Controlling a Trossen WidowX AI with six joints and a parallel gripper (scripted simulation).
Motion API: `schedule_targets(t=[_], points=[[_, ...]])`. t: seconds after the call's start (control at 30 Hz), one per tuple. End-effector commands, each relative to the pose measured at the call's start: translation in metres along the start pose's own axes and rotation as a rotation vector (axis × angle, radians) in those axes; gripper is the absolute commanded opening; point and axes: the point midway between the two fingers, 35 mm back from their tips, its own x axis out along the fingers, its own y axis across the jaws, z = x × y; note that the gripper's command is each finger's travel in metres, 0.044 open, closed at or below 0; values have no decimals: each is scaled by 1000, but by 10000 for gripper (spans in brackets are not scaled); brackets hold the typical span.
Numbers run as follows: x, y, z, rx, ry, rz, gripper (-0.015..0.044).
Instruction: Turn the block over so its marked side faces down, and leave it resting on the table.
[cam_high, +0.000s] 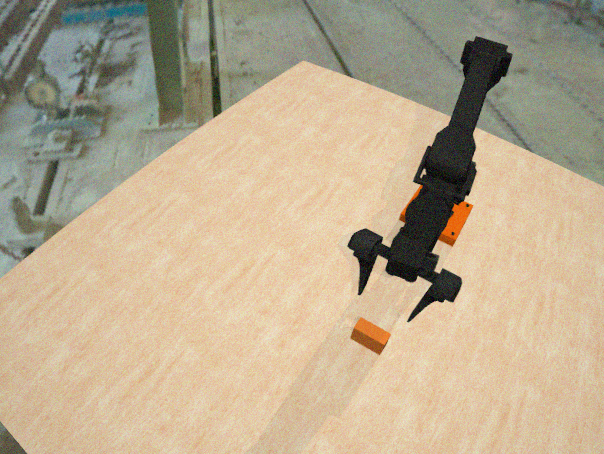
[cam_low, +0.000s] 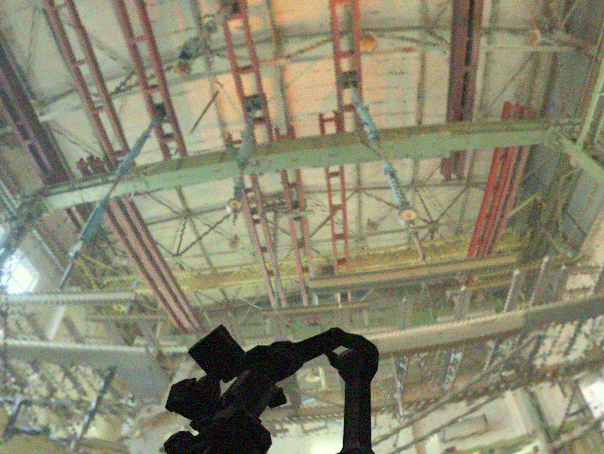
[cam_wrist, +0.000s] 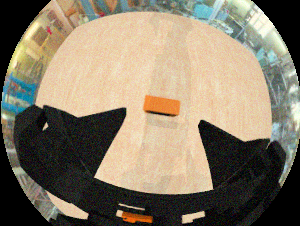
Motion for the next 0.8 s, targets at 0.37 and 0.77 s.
schedule_targets(t=[0.37, 0.77], points=[[-2, 1, 46, 3, 449, 5, 440], [-4, 0, 53, 6, 564, 7, 440]])
